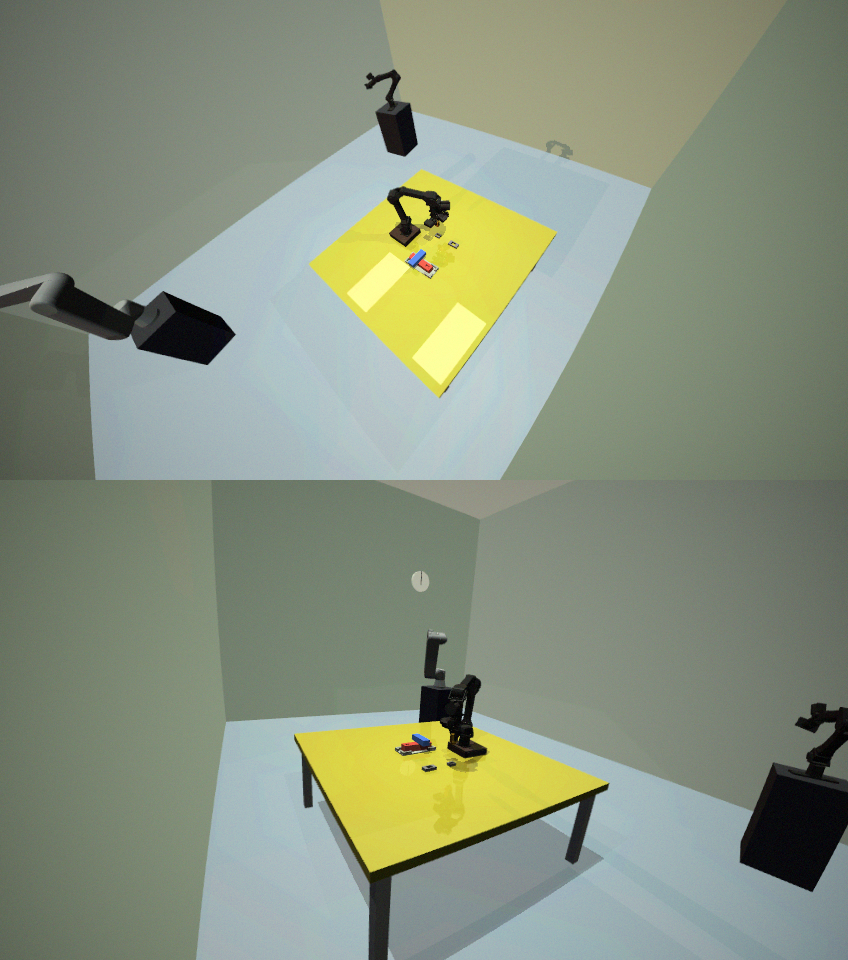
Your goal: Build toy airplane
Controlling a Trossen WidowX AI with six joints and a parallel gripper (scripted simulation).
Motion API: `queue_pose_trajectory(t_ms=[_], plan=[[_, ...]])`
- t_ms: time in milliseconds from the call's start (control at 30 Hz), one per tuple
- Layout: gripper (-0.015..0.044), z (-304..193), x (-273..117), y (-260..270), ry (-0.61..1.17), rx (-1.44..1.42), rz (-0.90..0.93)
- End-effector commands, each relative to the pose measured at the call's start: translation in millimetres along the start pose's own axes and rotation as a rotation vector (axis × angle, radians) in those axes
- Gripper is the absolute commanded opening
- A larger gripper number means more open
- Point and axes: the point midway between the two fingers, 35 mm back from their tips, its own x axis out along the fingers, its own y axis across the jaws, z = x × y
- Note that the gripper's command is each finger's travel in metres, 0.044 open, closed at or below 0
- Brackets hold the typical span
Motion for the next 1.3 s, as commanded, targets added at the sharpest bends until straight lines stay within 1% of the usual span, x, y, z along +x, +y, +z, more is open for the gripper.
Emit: queue_pose_trajectory(t_ms=[0, 433, 1267], plan=[[0.0000, -2, -13, -1, -0.004, 0.008, 0.000], [0.0000, 12, -13, -13, -0.006, 0.015, 0.000], [0.0000, 57, -5, -60, -0.012, 0.029, -0.006]])
